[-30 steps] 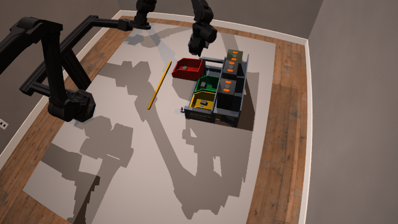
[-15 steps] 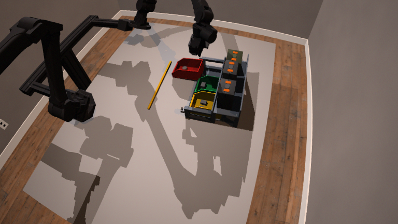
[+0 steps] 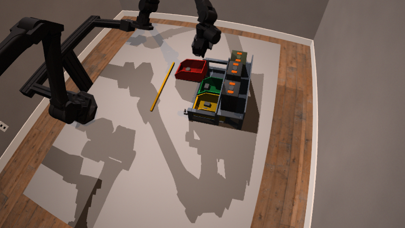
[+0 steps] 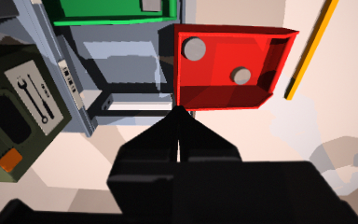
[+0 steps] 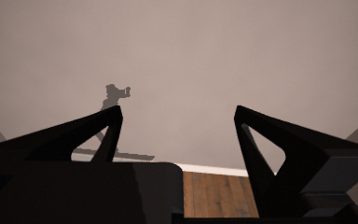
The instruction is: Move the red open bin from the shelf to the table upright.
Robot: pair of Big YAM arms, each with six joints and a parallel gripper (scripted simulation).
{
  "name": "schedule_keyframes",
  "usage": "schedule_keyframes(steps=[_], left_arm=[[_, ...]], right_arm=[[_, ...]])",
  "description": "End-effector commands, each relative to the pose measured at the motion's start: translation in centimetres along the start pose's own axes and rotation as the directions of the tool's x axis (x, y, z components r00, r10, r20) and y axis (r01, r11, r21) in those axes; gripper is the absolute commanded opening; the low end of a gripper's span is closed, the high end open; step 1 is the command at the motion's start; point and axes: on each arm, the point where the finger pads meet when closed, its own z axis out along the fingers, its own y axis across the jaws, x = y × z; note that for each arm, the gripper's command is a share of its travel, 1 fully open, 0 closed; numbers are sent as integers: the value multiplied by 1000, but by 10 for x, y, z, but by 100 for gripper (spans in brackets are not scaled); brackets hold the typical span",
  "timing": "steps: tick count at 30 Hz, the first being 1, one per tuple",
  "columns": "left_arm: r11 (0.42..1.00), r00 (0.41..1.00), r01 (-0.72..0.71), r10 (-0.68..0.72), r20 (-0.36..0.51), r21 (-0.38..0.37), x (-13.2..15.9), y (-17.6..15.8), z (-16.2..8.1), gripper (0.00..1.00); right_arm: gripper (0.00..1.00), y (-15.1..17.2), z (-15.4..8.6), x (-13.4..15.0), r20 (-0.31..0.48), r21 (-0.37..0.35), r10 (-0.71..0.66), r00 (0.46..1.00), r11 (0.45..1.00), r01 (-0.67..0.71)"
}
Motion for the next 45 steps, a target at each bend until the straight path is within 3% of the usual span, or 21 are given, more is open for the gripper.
schedule_keyframes(steps=[1,45], left_arm=[[1000,1000,4,-4,-4,5,5,5,7,0],[1000,1000,13,-13,4,-6,4,10,4,0]], right_arm=[[100,-4,-9,-17,48,11,-1,999,1000,0],[100,-4,-9,-17,48,11,-1,999,1000,0]])
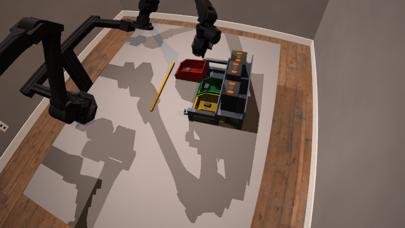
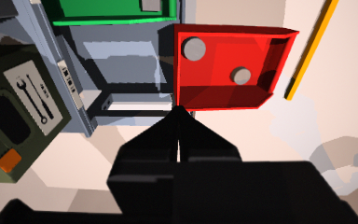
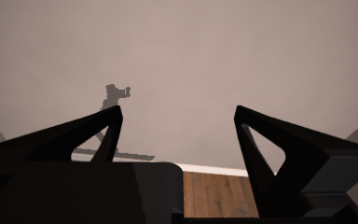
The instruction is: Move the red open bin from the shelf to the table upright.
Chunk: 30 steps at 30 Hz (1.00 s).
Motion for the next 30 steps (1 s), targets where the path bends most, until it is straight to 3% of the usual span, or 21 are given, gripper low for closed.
schedule_keyframes(steps=[1,12,18,30], left_arm=[[1000,1000,13,-13,5,-7,4,11,3,0],[1000,1000,9,-9,2,-3,1,10,16,0],[999,1000,16,-15,19,-28,4,16,-3,0],[999,1000,13,-12,25,-37,0,16,-9,0]], right_arm=[[100,-4,-9,-17,48,11,-1,999,1000,0],[100,-4,-9,-17,48,11,-1,999,1000,0],[100,-4,-9,-17,48,11,-1,999,1000,0],[100,-4,-9,-17,48,11,-1,999,1000,0]])
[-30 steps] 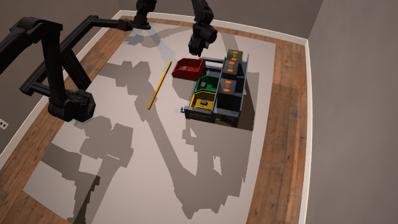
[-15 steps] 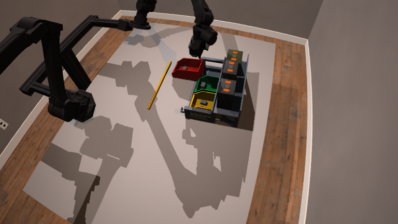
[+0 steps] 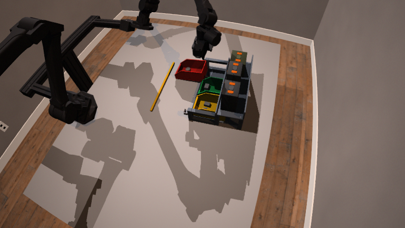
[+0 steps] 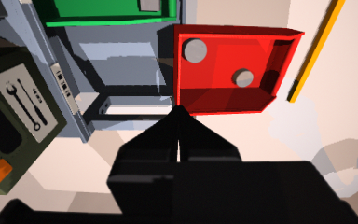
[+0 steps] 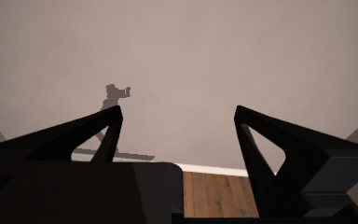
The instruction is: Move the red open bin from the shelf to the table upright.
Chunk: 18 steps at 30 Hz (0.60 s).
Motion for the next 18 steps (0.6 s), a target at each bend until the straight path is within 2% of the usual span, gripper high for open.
schedule_keyframes(steps=[1,18], left_arm=[[999,1000,12,-11,28,-40,0,15,-21,0],[999,999,1,0,35,-50,-7,13,-29,0]], right_arm=[[100,-4,-9,-17,48,11,-1,999,1000,0],[100,-4,-9,-17,48,11,-1,999,1000,0]])
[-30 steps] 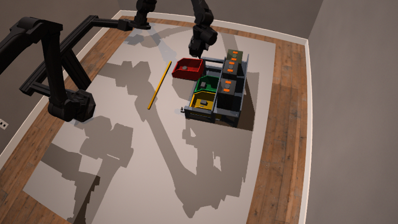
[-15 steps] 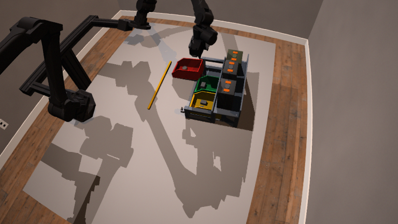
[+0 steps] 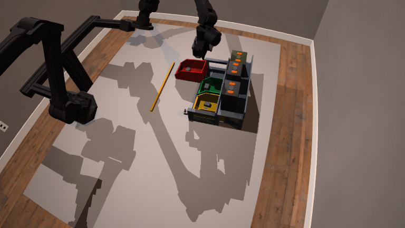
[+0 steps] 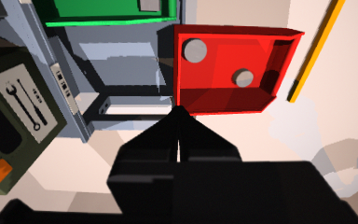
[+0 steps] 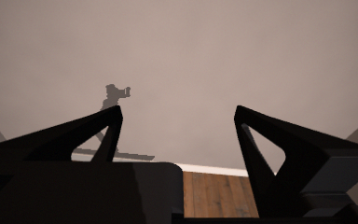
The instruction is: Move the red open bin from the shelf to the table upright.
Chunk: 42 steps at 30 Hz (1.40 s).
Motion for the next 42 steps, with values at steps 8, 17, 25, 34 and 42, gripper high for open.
schedule_keyframes(steps=[8,17,25,34,42], left_arm=[[999,999,2,0,36,-52,-7,14,-30,0],[998,999,19,-17,44,-62,-12,18,-38,43],[998,999,19,-16,44,-63,-12,19,-39,43],[998,999,20,-17,47,-67,-13,20,-41,43],[997,999,20,-17,48,-69,-14,20,-42,43]], right_arm=[[100,-4,-9,-17,48,11,-1,999,1000,0],[100,-4,-9,-17,48,11,-1,999,1000,0],[100,-4,-9,-17,48,11,-1,999,1000,0],[100,-4,-9,-17,48,11,-1,999,1000,0],[100,-4,-9,-17,48,11,-1,999,1000,0]])
